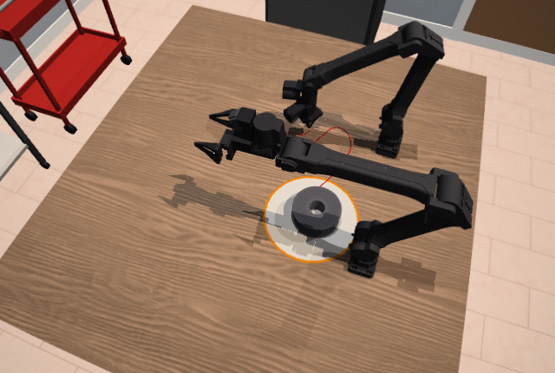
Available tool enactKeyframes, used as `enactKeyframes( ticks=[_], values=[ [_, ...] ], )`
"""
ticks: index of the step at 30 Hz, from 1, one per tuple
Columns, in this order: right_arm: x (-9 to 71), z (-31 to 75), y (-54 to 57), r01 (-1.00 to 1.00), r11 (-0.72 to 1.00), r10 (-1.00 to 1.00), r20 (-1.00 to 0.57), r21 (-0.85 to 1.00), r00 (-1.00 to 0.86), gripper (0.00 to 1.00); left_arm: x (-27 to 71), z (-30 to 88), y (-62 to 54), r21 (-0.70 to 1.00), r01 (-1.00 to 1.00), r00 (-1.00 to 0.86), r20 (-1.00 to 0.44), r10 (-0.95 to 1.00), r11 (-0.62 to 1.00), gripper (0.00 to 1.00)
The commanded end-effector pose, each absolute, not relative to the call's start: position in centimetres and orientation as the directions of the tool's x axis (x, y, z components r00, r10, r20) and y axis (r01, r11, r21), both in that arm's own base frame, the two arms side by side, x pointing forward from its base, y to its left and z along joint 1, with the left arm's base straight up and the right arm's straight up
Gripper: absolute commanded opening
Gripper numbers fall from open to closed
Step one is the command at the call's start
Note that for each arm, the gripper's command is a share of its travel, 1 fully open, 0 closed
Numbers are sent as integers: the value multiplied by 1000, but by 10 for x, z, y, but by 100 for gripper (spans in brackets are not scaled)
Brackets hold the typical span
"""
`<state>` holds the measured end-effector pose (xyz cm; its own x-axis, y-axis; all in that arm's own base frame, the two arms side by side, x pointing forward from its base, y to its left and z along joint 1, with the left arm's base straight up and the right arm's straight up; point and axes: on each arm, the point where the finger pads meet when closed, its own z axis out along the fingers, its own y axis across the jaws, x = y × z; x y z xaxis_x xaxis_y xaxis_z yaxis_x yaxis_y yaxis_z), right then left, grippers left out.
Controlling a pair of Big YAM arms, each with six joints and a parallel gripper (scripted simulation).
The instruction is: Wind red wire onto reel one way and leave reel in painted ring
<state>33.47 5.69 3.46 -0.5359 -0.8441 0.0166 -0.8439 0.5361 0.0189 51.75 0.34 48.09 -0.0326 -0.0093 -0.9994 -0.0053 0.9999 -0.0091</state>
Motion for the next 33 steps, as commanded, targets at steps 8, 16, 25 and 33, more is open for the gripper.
enactKeyframes(
  ticks=[8,16,25,33],
  values=[
    [346,7,65,-851,525,-851,0,0,-525,30,519,492,0,0,0,0,-1000,0,1000,100],
    [344,-18,67,-851,525,-851,0,0,-525,30,519,492,0,0,0,0,-1000,0,1000,100],
    [343,-23,67,-851,525,-851,0,0,-525,30,519,492,0,0,0,0,-1000,0,1000,100],
    [341,-23,66,-851,525,-851,0,0,-525,30,519,492,0,0,0,0,-1000,0,1000,100]
  ],
)
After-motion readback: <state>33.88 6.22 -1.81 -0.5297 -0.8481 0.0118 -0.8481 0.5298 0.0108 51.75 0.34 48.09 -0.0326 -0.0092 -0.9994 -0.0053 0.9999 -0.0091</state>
